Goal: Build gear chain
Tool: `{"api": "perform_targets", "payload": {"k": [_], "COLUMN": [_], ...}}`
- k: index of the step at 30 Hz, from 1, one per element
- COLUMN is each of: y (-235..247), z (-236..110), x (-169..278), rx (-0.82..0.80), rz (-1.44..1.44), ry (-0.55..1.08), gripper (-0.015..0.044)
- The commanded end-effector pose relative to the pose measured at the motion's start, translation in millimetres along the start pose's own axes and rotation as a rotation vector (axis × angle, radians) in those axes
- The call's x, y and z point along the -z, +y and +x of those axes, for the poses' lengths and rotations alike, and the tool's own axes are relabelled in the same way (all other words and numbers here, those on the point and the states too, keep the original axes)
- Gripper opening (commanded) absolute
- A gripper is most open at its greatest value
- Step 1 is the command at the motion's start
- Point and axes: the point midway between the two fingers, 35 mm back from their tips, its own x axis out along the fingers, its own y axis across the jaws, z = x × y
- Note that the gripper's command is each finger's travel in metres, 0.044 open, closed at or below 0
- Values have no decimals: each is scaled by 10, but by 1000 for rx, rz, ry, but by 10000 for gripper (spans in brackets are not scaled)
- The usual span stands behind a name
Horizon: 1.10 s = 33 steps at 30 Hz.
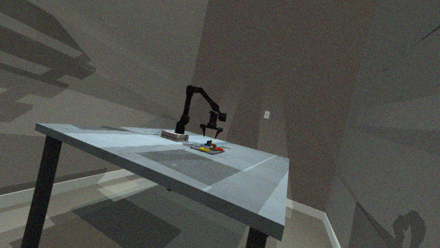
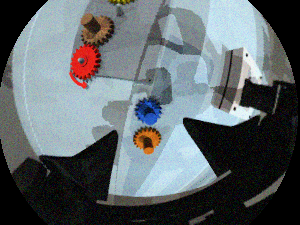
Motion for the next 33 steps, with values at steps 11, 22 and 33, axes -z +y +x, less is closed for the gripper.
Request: {"api": "perform_targets", "payload": {"k": [11, 22, 33], "y": [-24, -30, -30], "z": [224, 359, 359], "x": [1, 0, 0], "rx": [9, 9, 9], "rz": [7, 7, 7], "ry": [0, 0, 0], "gripper": [440, 440, 282]}}
